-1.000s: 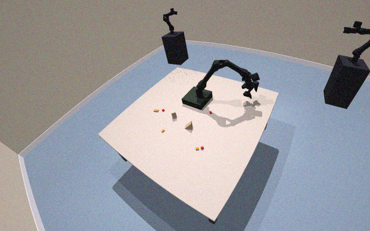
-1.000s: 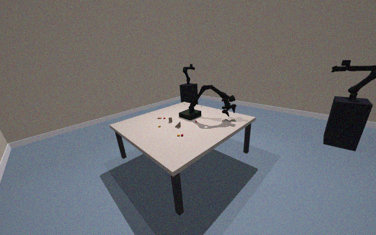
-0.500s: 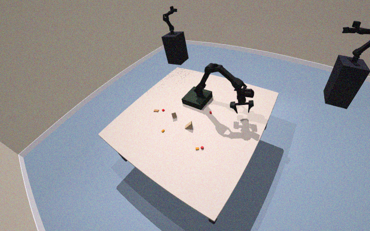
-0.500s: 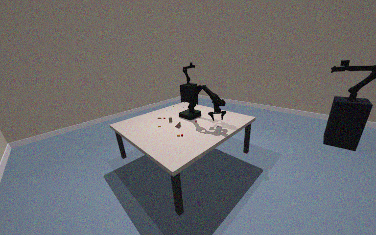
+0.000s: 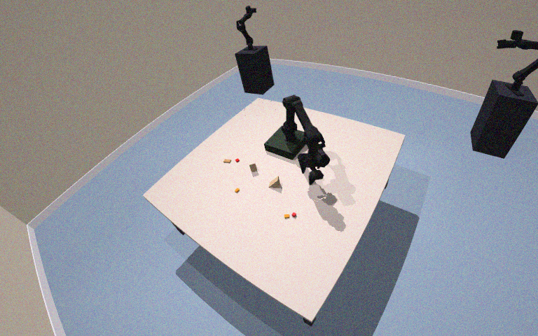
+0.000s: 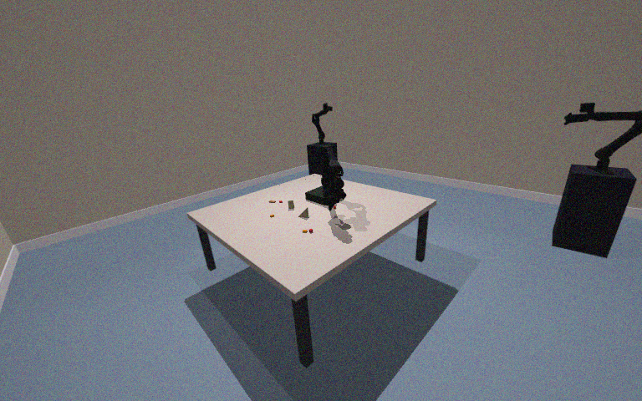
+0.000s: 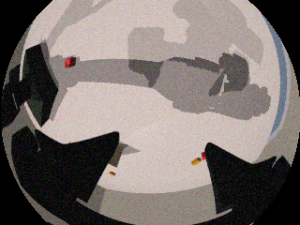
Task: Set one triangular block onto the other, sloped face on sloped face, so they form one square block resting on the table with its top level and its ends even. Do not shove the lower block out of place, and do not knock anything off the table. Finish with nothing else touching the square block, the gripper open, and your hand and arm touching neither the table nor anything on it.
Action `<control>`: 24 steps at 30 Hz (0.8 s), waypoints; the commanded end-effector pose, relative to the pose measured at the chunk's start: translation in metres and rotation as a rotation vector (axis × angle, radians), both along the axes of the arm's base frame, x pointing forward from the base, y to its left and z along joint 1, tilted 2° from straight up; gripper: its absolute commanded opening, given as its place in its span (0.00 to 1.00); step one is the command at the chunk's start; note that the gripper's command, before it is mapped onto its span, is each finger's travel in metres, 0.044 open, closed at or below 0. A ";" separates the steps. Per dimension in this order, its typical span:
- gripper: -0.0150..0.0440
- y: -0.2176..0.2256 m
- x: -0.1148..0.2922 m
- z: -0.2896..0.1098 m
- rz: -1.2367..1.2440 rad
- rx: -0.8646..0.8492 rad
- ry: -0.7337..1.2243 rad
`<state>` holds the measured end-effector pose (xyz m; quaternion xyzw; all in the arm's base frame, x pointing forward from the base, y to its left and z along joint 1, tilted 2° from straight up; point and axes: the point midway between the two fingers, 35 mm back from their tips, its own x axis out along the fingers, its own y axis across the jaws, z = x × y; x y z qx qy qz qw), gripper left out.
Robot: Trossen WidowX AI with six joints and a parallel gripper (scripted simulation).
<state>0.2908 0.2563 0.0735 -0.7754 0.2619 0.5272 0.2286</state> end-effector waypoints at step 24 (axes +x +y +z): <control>1.00 -0.139 0.046 -0.002 -0.522 -0.097 -0.049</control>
